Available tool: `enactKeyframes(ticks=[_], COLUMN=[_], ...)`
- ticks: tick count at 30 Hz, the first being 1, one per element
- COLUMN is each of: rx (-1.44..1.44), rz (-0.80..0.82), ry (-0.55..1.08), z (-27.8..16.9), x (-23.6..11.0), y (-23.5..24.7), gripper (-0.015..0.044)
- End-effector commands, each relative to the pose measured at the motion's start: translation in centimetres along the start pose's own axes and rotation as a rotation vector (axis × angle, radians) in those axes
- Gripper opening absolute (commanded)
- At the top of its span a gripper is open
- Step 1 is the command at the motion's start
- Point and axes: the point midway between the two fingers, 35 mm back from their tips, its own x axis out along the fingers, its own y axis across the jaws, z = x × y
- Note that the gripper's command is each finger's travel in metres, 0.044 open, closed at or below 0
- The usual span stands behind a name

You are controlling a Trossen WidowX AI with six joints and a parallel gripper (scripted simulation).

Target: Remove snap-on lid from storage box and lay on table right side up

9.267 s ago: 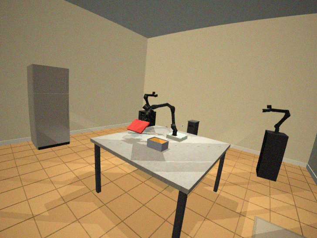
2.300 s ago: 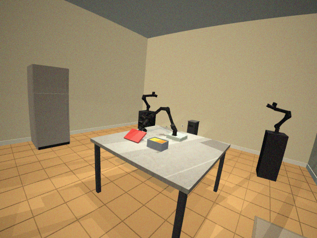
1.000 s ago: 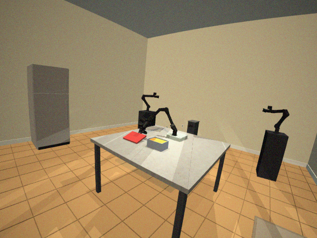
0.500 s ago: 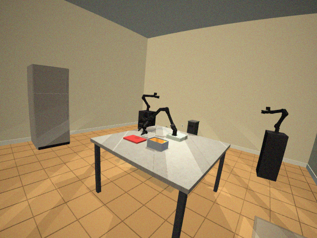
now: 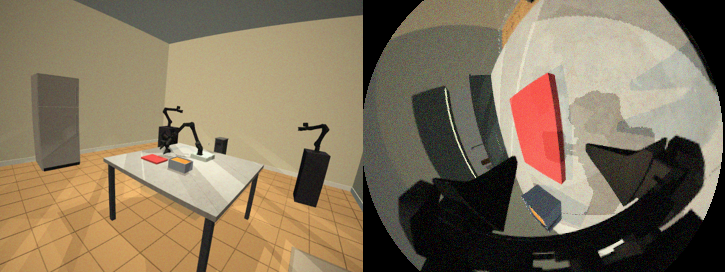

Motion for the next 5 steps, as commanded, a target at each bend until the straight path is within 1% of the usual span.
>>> enactKeyframes(ticks=[1, 5], rx=[-0.001, -0.001], rz=[-0.001, -0.002], ry=[0.005, 0.005], z=[-0.15, -0.15], x=[-0.55, -1.16], y=[-0.57, -1.1], gripper=[0.044, 0.044])
